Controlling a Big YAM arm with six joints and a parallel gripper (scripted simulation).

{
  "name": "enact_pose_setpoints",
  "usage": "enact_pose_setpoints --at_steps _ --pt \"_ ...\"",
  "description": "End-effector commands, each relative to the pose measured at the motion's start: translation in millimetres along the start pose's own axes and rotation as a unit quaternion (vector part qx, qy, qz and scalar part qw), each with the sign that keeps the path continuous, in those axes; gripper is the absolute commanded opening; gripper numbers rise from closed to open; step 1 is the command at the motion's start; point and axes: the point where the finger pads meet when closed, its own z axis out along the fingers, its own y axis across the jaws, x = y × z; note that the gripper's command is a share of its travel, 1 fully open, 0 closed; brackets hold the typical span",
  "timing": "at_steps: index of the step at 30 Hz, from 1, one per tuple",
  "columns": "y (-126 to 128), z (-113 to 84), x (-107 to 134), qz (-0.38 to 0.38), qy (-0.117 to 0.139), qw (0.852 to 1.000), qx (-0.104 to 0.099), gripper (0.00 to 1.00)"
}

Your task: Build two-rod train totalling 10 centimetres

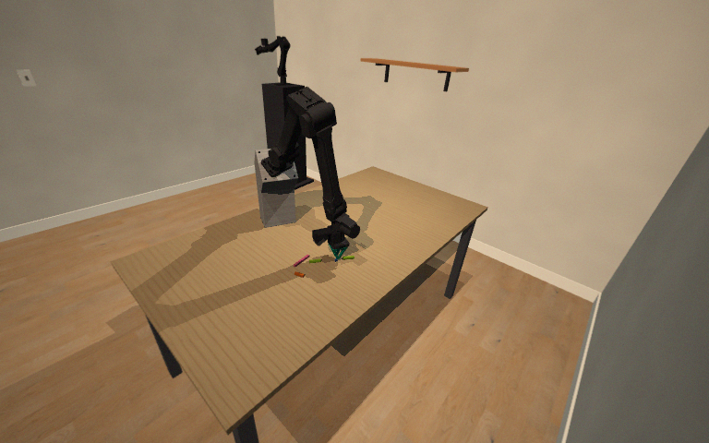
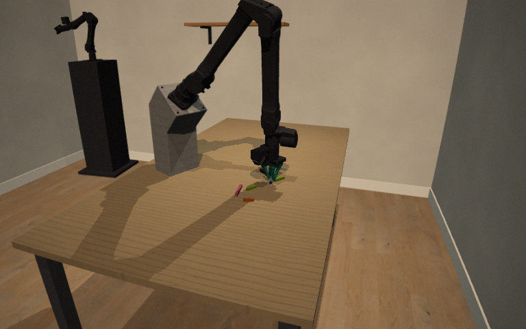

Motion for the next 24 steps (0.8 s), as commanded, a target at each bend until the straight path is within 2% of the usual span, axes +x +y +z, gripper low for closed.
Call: enact_pose_setpoints --at_steps 1,9,24 --pt "-4.4 2.3 3.7 0.000 0.000 1.000 0.004 0.23" --pt "4.0 3.9 0.5 0.004 0.001 1.000 -0.006 0.23" --pt "3.2 18.8 -1.8 0.000 -0.002 1.000 -0.004 0.23"
